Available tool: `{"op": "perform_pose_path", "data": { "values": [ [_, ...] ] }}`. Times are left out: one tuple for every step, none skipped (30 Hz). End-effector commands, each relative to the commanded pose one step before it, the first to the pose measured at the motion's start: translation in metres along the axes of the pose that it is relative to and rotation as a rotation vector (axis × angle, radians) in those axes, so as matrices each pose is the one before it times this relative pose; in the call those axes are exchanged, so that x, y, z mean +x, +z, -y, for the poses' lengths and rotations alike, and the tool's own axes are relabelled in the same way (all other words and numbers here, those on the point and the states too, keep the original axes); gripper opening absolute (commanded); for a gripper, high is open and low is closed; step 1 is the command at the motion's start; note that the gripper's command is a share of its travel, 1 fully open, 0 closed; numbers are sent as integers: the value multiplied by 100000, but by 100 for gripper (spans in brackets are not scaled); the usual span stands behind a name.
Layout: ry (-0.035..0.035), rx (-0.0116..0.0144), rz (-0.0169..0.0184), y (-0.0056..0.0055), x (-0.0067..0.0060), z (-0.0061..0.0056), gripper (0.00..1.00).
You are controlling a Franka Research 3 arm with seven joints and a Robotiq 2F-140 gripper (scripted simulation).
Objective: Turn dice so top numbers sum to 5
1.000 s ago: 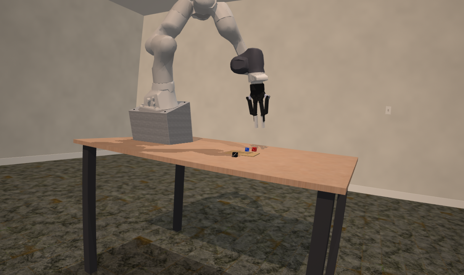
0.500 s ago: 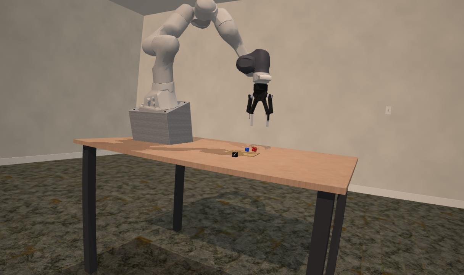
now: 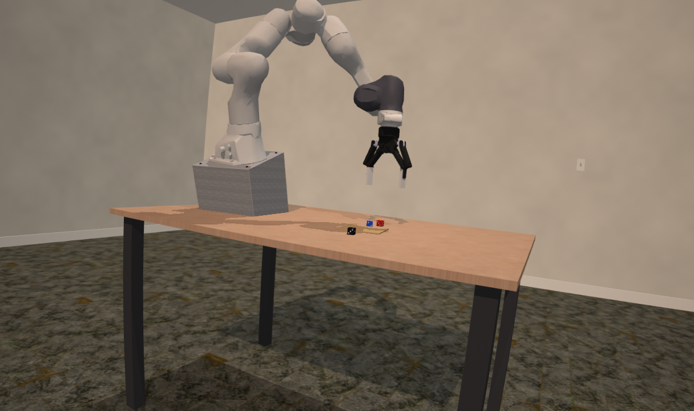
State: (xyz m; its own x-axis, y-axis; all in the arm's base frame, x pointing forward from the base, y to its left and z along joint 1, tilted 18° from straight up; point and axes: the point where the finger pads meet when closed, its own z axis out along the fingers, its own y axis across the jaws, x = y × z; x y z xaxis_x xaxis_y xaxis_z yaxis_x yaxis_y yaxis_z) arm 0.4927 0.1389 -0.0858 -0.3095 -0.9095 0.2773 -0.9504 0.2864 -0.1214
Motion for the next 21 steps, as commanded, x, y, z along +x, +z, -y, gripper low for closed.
{"op": "perform_pose_path", "data": {
  "values": [
    [17388,-671,-474,255,-24,-211,100],
    [1951,-18,-4,59,11,-1,100],
    [2104,-18,-5,64,12,-1,100],
    [0,0,0,0,0,0,100],
    [0,0,0,0,0,0,100],
    [2884,-23,-7,87,17,0,100],
    [3912,-29,-10,117,23,1,100],
    [2003,-14,-5,60,12,2,100],
    [1972,-13,-5,58,12,2,100],
    [2019,-12,-5,60,12,3,100],
    [1956,-11,-5,58,12,3,100],
    [63,0,0,2,0,0,100],
    [3489,-18,-9,102,21,7,100],
    [1960,-9,-5,57,12,5,100],
    [1922,-9,-5,56,11,6,100],
    [1983,-8,-5,57,12,6,100],
    [1952,-7,-4,56,11,7,100],
    [1834,-6,-4,53,10,7,100],
    [1955,-6,-4,56,11,8,100],
    [1867,-5,-4,53,10,8,100],
    [0,0,0,0,0,0,100]
  ]
}}
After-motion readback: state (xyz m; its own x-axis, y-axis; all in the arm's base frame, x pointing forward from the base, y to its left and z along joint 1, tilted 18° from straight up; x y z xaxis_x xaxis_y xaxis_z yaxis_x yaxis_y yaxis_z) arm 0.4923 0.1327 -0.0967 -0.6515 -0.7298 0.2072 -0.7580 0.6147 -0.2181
